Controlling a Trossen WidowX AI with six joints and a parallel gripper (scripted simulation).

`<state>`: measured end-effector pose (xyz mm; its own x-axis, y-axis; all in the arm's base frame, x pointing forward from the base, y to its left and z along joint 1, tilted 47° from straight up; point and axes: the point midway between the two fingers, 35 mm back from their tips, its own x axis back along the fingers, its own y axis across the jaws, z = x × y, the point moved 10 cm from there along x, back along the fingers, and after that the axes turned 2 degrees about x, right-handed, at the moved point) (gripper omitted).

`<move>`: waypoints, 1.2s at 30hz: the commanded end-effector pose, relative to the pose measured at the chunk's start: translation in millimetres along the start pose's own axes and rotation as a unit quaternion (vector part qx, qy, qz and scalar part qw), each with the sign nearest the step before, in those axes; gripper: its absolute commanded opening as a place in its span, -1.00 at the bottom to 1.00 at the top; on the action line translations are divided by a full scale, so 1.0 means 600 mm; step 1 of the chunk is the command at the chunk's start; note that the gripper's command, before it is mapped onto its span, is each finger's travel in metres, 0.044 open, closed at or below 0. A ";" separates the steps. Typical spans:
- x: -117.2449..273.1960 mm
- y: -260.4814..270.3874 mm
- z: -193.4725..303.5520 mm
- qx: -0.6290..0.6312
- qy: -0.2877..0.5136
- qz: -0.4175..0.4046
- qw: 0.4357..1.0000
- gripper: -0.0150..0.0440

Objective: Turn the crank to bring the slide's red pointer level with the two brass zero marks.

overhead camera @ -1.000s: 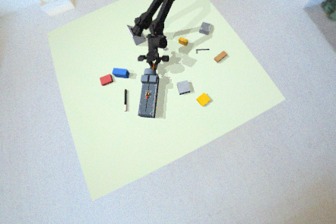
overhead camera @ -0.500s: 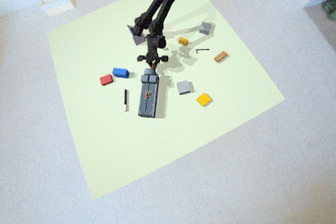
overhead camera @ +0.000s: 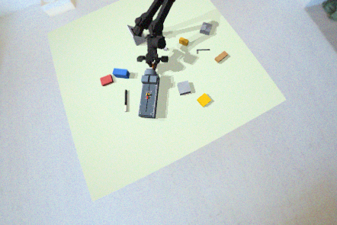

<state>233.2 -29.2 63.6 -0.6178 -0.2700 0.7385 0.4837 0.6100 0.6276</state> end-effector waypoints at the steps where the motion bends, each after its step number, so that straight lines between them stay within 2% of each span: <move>1: -0.001 -0.011 0.002 -0.005 0.001 0.013 1.000 -0.49; 36: 0.006 -0.031 -0.004 -0.005 0.001 0.013 1.000 -0.49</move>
<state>227.3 -38.1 57.6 -0.6107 -0.2719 0.7437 0.4853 0.6137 0.6228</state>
